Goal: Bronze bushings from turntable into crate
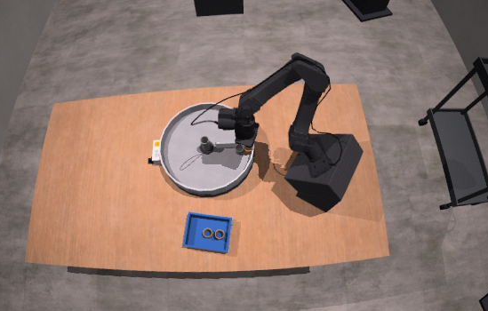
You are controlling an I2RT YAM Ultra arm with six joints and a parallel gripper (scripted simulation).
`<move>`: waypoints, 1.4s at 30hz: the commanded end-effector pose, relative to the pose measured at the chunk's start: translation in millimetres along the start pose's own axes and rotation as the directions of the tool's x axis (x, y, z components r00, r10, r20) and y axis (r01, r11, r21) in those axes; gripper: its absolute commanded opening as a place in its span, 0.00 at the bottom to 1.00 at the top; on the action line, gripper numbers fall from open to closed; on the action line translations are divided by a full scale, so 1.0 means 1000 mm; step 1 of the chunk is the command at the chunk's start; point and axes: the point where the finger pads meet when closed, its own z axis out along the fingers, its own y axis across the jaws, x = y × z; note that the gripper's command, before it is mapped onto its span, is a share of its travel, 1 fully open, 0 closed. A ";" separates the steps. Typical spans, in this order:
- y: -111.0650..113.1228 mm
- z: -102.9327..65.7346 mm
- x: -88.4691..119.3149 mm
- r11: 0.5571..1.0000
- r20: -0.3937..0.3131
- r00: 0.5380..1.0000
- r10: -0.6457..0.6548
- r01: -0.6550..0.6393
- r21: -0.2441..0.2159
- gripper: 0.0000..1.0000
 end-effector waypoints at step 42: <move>0.001 -0.008 -0.018 1.000 0.051 0.998 0.021 -0.020 -0.013 0.13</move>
